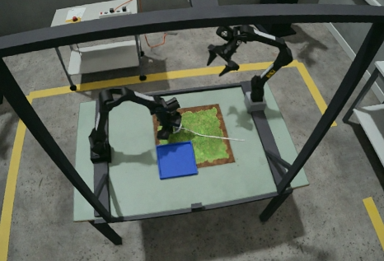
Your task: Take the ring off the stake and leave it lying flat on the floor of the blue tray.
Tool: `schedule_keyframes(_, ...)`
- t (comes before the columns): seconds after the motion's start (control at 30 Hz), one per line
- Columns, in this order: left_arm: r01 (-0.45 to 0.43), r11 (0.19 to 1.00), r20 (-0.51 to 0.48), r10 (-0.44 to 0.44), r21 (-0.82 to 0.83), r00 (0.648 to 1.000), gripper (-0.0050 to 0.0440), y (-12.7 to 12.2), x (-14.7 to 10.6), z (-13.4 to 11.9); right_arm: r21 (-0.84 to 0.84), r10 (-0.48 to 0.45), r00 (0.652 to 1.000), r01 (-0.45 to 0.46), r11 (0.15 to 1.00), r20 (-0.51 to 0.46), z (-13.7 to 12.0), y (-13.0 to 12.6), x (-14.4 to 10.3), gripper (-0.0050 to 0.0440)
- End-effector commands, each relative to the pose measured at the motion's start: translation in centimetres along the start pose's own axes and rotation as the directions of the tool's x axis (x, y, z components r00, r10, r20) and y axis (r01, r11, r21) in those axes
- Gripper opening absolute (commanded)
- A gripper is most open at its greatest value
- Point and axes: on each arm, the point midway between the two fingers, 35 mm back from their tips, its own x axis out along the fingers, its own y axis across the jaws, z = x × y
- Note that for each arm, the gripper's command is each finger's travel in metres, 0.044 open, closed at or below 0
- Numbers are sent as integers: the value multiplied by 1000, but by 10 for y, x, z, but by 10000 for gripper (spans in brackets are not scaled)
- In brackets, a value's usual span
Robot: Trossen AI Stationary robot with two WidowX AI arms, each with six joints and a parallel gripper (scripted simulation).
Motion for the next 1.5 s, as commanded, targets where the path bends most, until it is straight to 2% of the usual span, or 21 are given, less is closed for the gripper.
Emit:
schedule_keyframes(0.0, -23, 1000, -50, 23, 11, 998, -50, 6, -15, 18, -7, -7, 1000, 7, 1000, 11, 3, 0, -4, 440)
schedule_keyframes(0.07, -23, 1000, -50, 23, 11, 998, -50, 6, -15, 18, -7, -7, 1000, 7, 1000, 11, 3, 0, -4, 440)
schedule_keyframes(0.37, -20, 1000, -221, 22, 14, 975, -50, 6, -27, 27, -7, -7, 1000, 7, 1000, 11, 3, 0, -4, 440)
schedule_keyframes(0.5, -19, 1000, -256, 22, 15, 966, -50, 5, -30, 29, -7, -7, 1000, 7, 1000, 11, 3, 0, -4, 440)
schedule_keyframes(1.2, -24, 1000, -246, 28, 16, 969, -50, 7, -37, 32, -4, -3, 1000, 3, 1000, 6, 2, 0, -1, 440)
schedule_keyframes(1.33, -32, 999, -233, 36, 18, 972, -50, 8, -48, 36, -10, -3, 1000, 3, 1000, 1, 3, 2, 17, 440)
schedule_keyframes(1.47, -33, 999, -233, 36, 18, 972, -50, 8, -55, 37, -33, -9, 1000, 9, 999, 22, 10, 13, 51, 440)
